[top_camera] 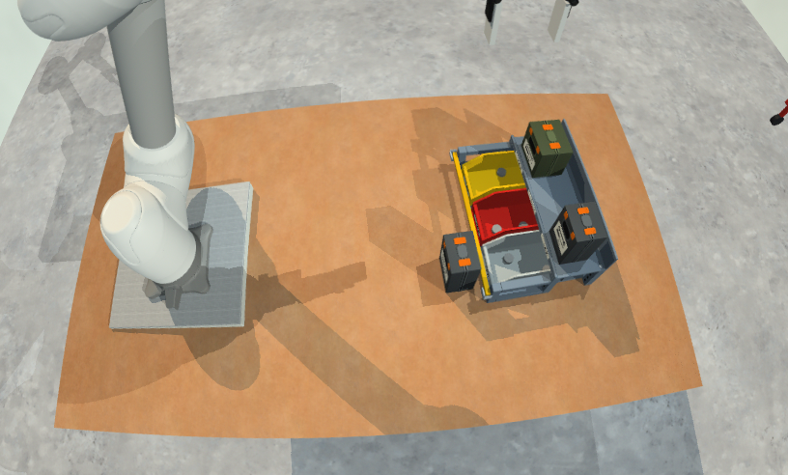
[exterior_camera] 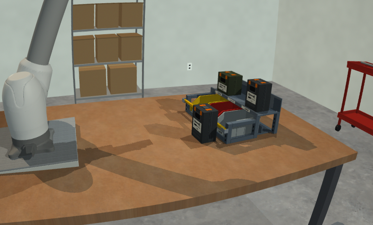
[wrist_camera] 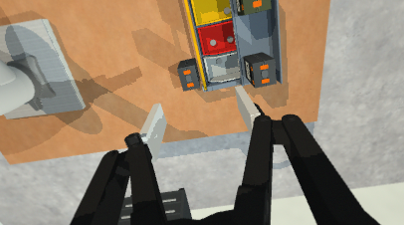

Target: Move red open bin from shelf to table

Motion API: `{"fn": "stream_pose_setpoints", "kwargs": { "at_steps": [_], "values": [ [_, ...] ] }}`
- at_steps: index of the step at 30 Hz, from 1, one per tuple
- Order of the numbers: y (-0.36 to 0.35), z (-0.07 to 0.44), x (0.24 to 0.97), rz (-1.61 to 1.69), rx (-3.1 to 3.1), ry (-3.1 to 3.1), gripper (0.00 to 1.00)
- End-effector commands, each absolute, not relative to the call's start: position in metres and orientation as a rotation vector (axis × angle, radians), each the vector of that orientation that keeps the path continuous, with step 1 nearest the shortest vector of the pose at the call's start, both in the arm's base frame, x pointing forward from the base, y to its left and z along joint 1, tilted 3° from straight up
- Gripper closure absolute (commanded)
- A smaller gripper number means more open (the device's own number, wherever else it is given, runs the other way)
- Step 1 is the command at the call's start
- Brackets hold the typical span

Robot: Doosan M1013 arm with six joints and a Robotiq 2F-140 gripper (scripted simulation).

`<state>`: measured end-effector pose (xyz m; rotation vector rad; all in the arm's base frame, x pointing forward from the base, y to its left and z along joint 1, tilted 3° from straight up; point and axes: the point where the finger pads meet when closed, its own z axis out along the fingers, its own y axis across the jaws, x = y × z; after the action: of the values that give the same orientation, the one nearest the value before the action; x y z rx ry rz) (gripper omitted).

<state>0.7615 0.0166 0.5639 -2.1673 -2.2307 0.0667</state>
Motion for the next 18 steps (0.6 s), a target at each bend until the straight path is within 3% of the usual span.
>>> {"fn": "stream_pose_setpoints", "kwargs": {
  "at_steps": [1, 18],
  "values": [
    [0.0173, 0.564, 0.7589, 0.066, -2.167, -2.231, 0.43],
    [0.0179, 0.5642, 0.7568, 0.066, -2.167, -2.231, 0.43]
  ]
}}
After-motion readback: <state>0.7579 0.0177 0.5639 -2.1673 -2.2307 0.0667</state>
